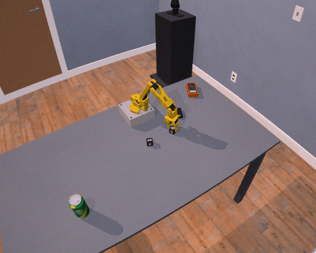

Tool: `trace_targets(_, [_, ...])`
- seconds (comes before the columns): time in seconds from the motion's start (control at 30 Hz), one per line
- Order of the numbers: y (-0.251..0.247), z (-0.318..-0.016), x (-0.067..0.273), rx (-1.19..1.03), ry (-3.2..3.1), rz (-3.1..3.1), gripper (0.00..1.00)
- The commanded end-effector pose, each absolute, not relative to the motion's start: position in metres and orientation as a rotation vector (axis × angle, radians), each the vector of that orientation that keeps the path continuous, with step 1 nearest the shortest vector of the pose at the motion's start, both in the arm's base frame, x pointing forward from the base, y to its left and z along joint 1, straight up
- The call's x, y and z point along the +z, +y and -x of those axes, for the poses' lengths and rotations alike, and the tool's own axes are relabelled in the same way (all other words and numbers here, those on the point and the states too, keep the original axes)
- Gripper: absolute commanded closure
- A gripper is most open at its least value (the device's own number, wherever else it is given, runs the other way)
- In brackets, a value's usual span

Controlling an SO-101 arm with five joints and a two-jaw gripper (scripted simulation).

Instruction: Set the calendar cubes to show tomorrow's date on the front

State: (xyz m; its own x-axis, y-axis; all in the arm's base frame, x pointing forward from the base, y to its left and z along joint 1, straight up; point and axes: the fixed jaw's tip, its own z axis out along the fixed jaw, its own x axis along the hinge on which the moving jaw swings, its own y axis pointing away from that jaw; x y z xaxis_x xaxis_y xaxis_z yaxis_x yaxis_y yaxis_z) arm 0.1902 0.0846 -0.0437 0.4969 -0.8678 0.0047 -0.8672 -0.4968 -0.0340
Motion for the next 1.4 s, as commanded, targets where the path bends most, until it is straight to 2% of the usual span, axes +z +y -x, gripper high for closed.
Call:
trace_targets(0.0, [0.081,-0.186,-0.048,-0.012,1.581,2.702,0.81])
trace_targets(0.7, [0.081,-0.186,-0.048,-0.012,1.581,2.702,0.65])
trace_targets(1.1, [0.081,-0.187,-0.047,-0.012,1.581,2.702,0.64])
trace_targets(1.37, [0.082,-0.188,-0.03,-0.012,1.581,2.702,0.64])
